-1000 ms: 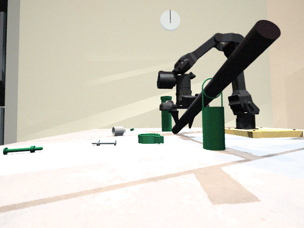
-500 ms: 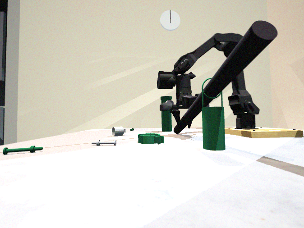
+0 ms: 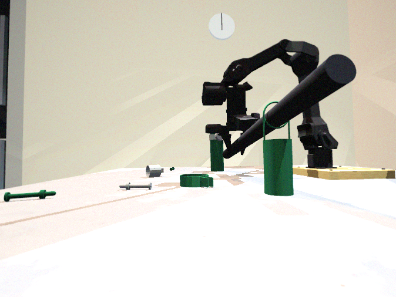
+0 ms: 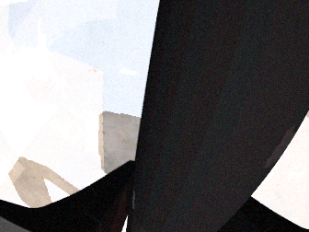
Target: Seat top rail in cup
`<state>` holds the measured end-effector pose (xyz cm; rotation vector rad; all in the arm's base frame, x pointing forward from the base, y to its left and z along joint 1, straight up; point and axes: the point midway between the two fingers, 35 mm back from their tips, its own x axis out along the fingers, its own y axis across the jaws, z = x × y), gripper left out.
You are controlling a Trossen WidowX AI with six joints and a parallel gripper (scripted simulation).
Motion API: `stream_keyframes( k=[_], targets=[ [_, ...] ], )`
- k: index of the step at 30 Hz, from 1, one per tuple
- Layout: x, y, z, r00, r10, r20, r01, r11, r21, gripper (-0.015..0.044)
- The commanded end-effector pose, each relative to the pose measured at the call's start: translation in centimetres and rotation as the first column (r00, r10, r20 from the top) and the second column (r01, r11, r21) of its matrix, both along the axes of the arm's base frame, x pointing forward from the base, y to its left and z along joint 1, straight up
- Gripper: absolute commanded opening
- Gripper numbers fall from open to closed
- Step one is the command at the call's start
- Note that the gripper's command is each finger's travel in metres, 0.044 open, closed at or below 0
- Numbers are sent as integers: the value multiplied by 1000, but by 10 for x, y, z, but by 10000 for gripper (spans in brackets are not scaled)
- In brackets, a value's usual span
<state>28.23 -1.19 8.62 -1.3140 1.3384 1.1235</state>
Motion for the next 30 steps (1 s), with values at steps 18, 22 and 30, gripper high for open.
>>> stream_keyframes(
  k=[18, 22, 30],
  targets=[
    [3, -25, 52, 1000, 14, 15, -11, 984, -180, 0],
    [2, -23, 47, 1000, 11, 4, -10, 986, -167, 0],
    [2, -23, 49, 1000, 11, 4, -10, 986, -167, 0]
  ],
)
